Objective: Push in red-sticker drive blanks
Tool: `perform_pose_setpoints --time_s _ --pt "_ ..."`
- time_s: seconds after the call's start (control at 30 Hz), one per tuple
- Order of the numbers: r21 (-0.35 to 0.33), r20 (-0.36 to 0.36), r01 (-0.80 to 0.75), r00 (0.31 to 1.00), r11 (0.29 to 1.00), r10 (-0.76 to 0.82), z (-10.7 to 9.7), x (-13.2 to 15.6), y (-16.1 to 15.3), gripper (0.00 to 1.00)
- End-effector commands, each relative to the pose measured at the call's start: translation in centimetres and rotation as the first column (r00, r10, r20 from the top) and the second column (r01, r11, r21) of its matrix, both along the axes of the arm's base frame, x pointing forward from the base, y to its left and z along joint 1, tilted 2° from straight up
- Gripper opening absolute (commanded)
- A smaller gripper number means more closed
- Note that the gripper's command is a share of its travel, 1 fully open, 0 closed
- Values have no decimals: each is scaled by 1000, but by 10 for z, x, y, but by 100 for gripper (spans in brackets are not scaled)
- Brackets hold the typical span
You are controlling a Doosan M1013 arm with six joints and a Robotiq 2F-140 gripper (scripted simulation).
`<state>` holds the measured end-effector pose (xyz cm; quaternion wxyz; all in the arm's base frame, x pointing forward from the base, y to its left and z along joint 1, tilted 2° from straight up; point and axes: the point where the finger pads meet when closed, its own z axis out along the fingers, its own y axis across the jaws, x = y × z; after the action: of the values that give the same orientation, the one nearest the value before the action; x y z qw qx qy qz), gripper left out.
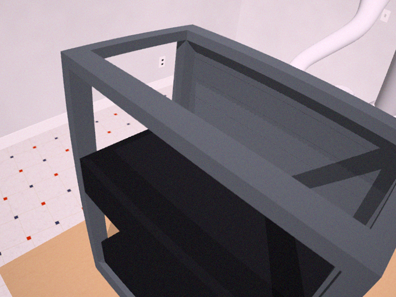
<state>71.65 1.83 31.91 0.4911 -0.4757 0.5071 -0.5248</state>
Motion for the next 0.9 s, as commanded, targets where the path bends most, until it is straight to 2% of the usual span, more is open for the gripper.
perform_pose_setpoints --time_s 0.0,0.87 --pt "0 0 0 1000 1000 0 0 0 0 0" --pt "0 0 0 1000 1000 0 0 5 0 0"
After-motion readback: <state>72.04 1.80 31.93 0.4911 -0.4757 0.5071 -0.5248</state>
